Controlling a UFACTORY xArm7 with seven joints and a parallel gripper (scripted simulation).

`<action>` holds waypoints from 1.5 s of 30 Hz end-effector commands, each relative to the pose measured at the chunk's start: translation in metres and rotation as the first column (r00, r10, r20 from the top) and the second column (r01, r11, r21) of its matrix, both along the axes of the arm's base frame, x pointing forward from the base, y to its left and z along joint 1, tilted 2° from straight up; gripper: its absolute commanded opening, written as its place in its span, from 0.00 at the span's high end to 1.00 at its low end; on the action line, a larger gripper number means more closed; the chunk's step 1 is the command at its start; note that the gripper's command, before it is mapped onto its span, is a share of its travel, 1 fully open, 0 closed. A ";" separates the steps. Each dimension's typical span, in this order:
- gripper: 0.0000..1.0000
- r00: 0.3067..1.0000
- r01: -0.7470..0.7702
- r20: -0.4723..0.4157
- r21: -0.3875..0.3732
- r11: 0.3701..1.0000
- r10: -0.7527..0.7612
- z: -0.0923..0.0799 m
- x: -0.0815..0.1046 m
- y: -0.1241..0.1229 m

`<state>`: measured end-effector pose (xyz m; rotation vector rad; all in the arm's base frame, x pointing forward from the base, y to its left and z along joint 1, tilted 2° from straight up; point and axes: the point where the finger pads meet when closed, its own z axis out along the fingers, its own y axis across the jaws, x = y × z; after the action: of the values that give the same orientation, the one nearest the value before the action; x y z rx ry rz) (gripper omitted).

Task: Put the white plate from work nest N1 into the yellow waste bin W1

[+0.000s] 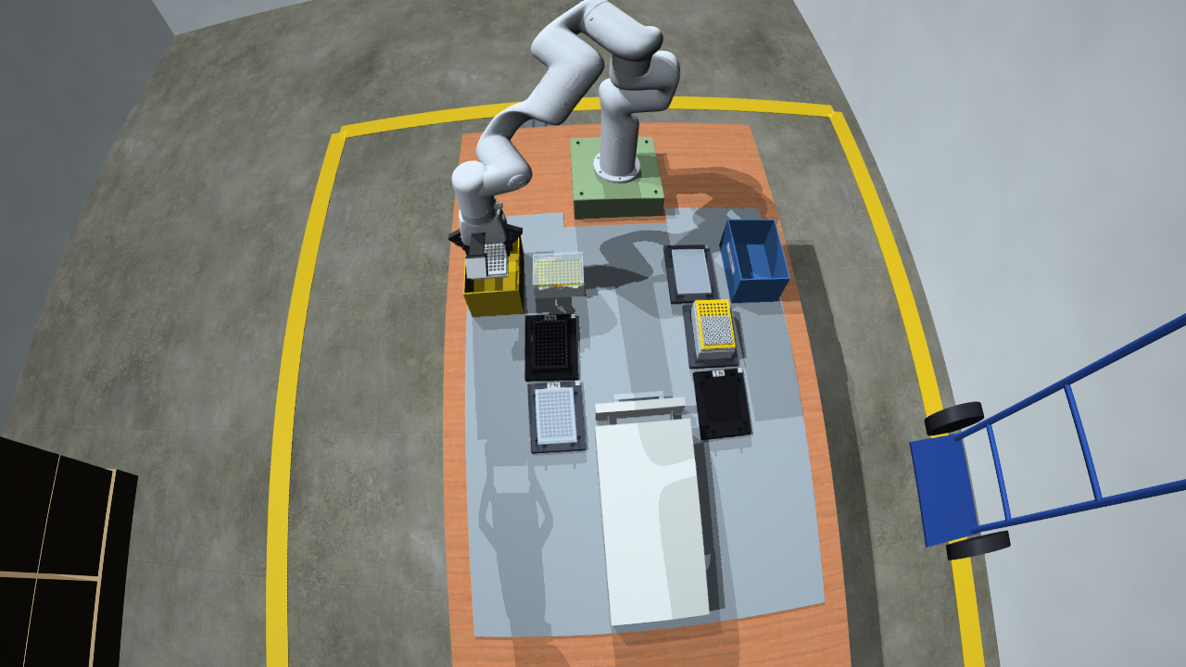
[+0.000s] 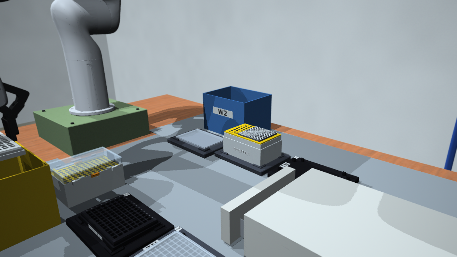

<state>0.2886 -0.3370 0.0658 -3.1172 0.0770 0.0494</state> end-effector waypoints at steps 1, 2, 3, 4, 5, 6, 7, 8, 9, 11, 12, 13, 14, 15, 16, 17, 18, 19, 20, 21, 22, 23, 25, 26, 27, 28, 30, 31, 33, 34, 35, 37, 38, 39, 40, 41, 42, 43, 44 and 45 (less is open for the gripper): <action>1.00 1.000 0.000 0.003 -0.003 1.000 0.000 0.001 0.001 -0.001; 1.00 1.000 0.000 0.003 -0.003 1.000 0.000 0.001 0.001 -0.001; 0.00 1.000 0.000 0.003 -0.003 1.000 0.000 0.001 0.001 -0.001; 0.00 1.000 0.000 0.003 -0.003 1.000 0.000 0.001 0.001 -0.001; 0.00 1.000 0.000 0.003 -0.003 1.000 0.000 0.001 0.001 -0.001; 0.00 1.000 0.000 0.003 -0.003 1.000 0.000 0.001 0.001 -0.001; 0.00 1.000 0.000 0.003 -0.003 1.000 0.000 0.001 0.001 -0.001; 0.00 1.000 0.000 0.003 -0.003 1.000 0.000 0.001 0.001 -0.001; 0.00 1.000 0.000 0.003 -0.003 1.000 0.000 0.001 0.001 -0.001; 0.00 1.000 0.000 0.003 -0.003 1.000 0.000 0.001 0.001 -0.001; 0.00 1.000 0.000 0.003 -0.003 1.000 0.000 0.001 0.001 -0.001; 0.00 1.000 0.000 0.003 -0.003 1.000 0.000 0.001 0.001 -0.001; 0.00 1.000 0.000 0.003 -0.003 1.000 0.000 0.001 0.001 -0.001; 0.00 1.000 0.000 0.003 -0.003 1.000 0.000 0.001 0.001 -0.001; 0.00 1.000 0.000 0.003 -0.003 1.000 0.000 0.001 0.001 -0.001; 0.00 1.000 0.000 0.003 -0.003 1.000 0.000 0.001 0.001 -0.001; 0.00 1.000 0.000 0.003 -0.003 1.000 0.000 0.001 0.001 -0.001; 0.00 1.000 0.000 0.003 -0.003 1.000 0.000 0.001 0.001 -0.001; 0.00 1.000 0.000 0.003 -0.003 1.000 0.000 0.001 0.001 -0.001; 0.00 1.000 0.000 0.003 -0.003 1.000 0.000 0.001 0.001 -0.001; 0.00 1.000 0.000 0.003 -0.003 1.000 0.000 0.001 0.001 -0.001; 0.00 1.000 0.000 0.003 -0.003 1.000 0.000 0.001 0.001 -0.001; 0.00 1.000 0.000 0.003 -0.003 1.000 0.000 0.001 0.001 -0.001; 0.00 1.000 0.000 0.003 -0.003 1.000 0.000 0.001 0.001 -0.001; 0.00 1.000 0.000 0.003 -0.003 1.000 0.000 0.001 0.001 -0.001; 0.00 1.000 0.000 0.003 -0.003 1.000 0.000 0.001 0.001 -0.001; 0.00 1.000 0.000 0.003 -0.003 1.000 0.000 0.001 0.001 -0.001; 0.00 1.000 0.000 0.003 -0.003 1.000 0.000 0.001 0.001 -0.001; 0.00 1.000 0.000 0.003 -0.002 1.000 0.000 0.004 0.005 0.007; 0.00 1.000 0.000 0.003 -0.002 1.000 0.000 0.005 0.007 0.012; 0.00 1.000 0.000 0.003 -0.002 1.000 0.000 0.007 0.009 0.016; 0.00 1.000 0.000 0.003 -0.002 1.000 0.000 0.009 0.013 0.025; 0.00 1.000 0.000 0.003 -0.002 1.000 0.000 0.011 0.015 0.029; 0.00 1.000 0.000 0.003 -0.002 1.000 0.000 0.012 0.018 0.034; 0.00 1.000 0.000 0.003 -0.002 1.000 0.000 0.014 0.020 0.038; 0.00 1.000 0.000 0.003 -0.002 1.000 0.000 0.015 0.022 0.042; 0.00 1.000 0.000 0.003 -0.002 1.000 0.000 0.016 0.024 0.047; 0.00 1.000 0.000 0.003 -0.002 1.000 0.000 0.018 0.026 0.051; 0.00 1.000 0.000 0.003 -0.002 1.000 0.000 0.019 0.028 0.055; 0.00 1.000 0.000 0.003 -0.002 1.000 0.000 0.019 0.028 0.055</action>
<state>0.3067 -0.3008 0.0755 -3.1089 0.0723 0.0469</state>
